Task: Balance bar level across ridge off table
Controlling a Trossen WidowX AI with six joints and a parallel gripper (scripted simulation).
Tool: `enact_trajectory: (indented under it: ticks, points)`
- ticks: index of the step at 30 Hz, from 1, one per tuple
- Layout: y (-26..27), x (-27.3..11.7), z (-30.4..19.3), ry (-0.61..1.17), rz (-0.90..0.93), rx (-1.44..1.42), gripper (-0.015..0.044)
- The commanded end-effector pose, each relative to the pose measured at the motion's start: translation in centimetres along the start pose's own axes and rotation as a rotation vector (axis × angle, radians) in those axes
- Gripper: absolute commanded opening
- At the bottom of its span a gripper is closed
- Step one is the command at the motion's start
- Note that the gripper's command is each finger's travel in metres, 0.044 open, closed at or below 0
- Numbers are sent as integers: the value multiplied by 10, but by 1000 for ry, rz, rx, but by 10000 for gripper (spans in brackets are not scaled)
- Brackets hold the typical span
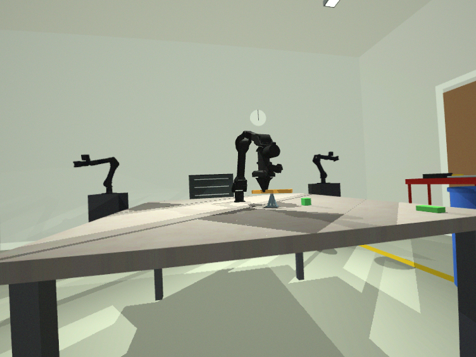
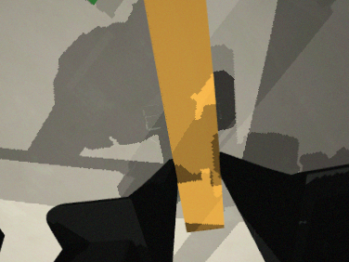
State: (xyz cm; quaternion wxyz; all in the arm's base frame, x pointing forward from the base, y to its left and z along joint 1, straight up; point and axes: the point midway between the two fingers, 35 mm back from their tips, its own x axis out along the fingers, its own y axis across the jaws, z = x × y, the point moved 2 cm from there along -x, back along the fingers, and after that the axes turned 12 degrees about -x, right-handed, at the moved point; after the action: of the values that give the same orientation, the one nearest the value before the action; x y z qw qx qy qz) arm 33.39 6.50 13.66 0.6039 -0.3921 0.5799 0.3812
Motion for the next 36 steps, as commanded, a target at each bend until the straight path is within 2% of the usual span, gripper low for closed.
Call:
enact_trajectory:
  ticks: [1,29,35,36]
  points:
    - [0,0,0,0,0,0,0]
    - [0,0,0,0,0,0,0]
    - [0,0,0,0,0,0,157]
    - [0,0,0,0,0,0,167]
